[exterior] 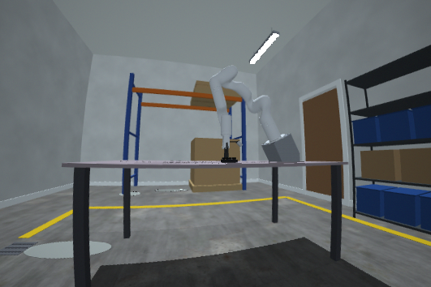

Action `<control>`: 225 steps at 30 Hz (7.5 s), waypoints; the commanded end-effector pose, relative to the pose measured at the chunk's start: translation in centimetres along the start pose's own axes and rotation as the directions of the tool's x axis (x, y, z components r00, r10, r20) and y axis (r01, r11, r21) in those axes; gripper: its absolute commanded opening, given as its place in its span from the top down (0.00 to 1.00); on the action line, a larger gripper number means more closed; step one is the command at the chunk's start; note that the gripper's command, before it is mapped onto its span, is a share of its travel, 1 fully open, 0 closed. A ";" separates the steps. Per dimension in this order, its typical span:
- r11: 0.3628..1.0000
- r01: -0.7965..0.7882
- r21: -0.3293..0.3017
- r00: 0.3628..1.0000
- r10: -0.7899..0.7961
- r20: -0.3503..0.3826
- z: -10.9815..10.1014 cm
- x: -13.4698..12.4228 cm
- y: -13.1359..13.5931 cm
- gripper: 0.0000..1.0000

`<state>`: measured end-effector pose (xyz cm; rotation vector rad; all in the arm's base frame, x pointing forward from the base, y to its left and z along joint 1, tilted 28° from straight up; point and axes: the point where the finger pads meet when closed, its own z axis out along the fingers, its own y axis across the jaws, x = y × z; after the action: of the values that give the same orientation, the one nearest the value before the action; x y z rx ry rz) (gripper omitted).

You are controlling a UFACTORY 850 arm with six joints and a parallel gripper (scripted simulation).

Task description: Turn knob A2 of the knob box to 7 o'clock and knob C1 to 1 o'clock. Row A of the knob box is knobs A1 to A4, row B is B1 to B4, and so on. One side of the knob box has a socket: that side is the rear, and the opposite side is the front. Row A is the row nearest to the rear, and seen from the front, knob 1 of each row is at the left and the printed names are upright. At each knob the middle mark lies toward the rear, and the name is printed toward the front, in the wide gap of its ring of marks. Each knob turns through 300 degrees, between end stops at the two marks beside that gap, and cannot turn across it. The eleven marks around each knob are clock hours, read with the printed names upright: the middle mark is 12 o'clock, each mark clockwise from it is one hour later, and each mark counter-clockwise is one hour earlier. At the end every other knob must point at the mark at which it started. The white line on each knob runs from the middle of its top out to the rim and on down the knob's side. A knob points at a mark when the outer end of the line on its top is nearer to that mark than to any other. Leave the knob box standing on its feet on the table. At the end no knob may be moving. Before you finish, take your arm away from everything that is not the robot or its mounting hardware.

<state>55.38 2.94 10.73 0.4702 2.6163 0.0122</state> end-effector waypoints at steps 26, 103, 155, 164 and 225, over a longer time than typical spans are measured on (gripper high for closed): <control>1.000 0.000 0.000 1.000 0.000 0.001 0.0 -0.1 0.0 0.92; 0.777 0.630 0.000 0.777 -0.630 0.001 0.0 -0.1 0.0 0.92; -0.045 0.999 0.001 -0.045 -0.999 0.000 0.0 -0.1 0.0 0.92; -0.082 0.997 0.001 -0.082 -0.997 0.000 0.0 -0.1 0.0 0.92; -0.087 0.996 0.001 -0.087 -0.996 0.000 -3.3 -0.1 0.0 0.81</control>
<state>54.14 3.14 13.11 -1.6763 2.1986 -0.4925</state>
